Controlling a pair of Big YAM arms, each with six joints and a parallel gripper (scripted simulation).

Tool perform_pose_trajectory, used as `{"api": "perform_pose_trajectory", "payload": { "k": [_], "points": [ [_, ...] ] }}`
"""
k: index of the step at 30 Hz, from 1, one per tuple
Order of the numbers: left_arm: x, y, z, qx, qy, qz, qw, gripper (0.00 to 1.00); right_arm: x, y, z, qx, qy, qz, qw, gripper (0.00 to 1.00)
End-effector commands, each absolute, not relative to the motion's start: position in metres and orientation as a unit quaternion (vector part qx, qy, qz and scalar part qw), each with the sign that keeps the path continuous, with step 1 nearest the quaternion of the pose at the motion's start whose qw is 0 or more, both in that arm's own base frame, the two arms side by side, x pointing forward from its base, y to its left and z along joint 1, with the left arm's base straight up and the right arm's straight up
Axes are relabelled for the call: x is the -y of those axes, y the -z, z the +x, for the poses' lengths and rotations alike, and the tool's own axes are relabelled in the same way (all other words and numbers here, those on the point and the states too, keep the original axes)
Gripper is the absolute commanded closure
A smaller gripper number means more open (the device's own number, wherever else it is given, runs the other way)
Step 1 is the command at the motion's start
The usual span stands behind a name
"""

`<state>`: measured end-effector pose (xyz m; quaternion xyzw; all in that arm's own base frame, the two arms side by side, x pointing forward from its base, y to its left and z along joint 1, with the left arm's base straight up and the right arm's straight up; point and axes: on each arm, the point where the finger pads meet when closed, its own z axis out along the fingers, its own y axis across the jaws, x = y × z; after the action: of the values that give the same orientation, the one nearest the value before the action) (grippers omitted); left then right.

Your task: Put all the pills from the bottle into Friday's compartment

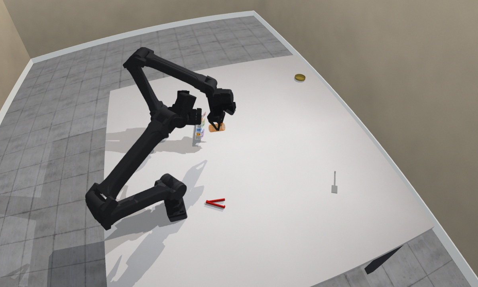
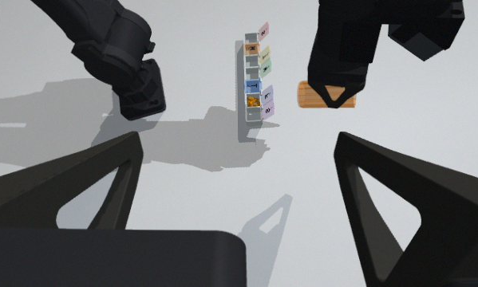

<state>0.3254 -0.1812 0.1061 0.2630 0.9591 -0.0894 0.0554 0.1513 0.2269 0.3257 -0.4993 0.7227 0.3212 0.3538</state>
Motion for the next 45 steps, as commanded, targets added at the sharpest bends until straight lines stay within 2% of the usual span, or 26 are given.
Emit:
{"api": "perform_pose_trajectory", "payload": {
  "k": [1,13,24,33,45],
  "points": [
    [0.205,-0.083,0.342,-0.955,0.048,0.269,0.112,0.64,-0.216,-0.374,0.144,-0.727,-0.311,-0.482,0.378,0.0],
    [0.241,-0.069,0.367,-0.926,-0.034,0.266,0.264,0.64,-0.18,-0.394,0.124,-0.766,-0.272,-0.441,0.382,0.0],
    [0.269,-0.067,0.364,-0.894,-0.068,0.235,0.375,0.64,-0.146,-0.407,0.106,-0.793,-0.241,-0.405,0.387,0.0],
    [0.308,-0.079,0.339,-0.86,-0.057,0.213,0.46,0.64,-0.117,-0.415,0.09,-0.812,-0.216,-0.375,0.392,0.0],
    [0.372,-0.109,0.26,-0.798,0.025,0.162,0.58,0.64,-0.062,-0.423,0.06,-0.838,-0.174,-0.322,0.404,0.0]
  ]
}}
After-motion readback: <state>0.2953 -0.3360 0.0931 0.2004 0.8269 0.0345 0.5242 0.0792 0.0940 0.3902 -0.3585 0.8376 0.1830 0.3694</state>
